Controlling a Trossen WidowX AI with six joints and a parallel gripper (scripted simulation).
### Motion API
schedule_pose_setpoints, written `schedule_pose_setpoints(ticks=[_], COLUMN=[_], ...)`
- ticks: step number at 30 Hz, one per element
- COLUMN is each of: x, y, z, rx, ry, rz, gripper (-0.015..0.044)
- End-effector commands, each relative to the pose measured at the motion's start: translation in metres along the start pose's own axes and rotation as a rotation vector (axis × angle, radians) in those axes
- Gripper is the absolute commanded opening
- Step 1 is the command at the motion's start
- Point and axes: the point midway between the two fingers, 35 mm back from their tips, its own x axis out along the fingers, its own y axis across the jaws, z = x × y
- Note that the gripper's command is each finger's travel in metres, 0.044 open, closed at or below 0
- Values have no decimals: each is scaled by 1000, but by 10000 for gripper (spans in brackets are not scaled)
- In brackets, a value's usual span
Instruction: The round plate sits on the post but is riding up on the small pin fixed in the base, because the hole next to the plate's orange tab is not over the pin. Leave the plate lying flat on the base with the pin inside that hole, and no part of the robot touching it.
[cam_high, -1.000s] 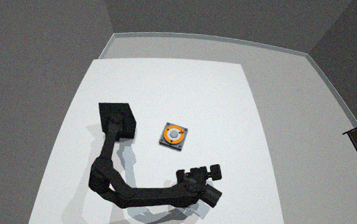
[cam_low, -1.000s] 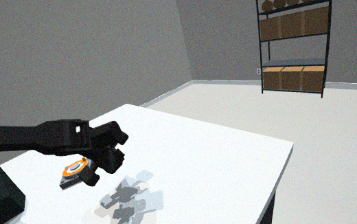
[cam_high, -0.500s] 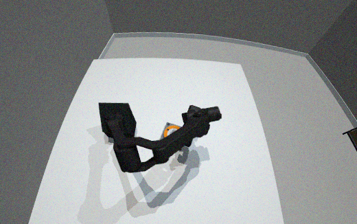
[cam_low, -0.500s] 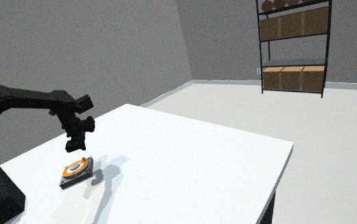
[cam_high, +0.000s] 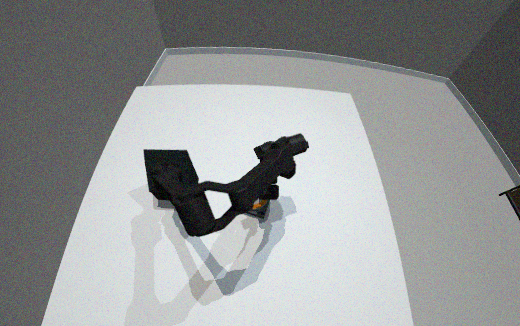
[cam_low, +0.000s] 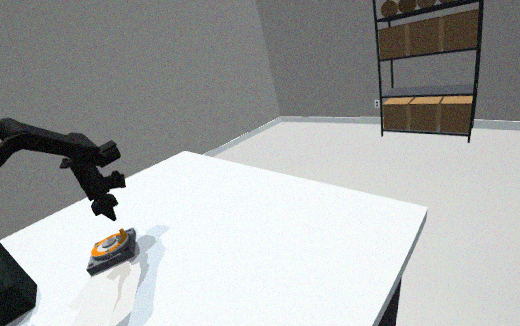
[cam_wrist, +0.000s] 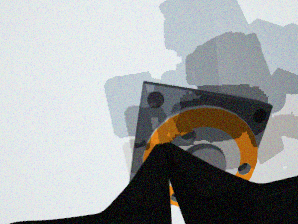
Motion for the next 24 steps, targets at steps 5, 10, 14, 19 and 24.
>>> schedule_pose_setpoints(ticks=[5, 10, 14, 19, 24], x=[35, 35, 35, 35, 36], y=[-2, -5, -13, -17, -20], z=[-4, -1, 4, 5, 6], rx=[-11, -11, -11, -11, -11], ry=[13, 13, 13, 13, 13], rz=[-11, -11, -11, -11, -12], gripper=[0, 0, 0, 0, 0])
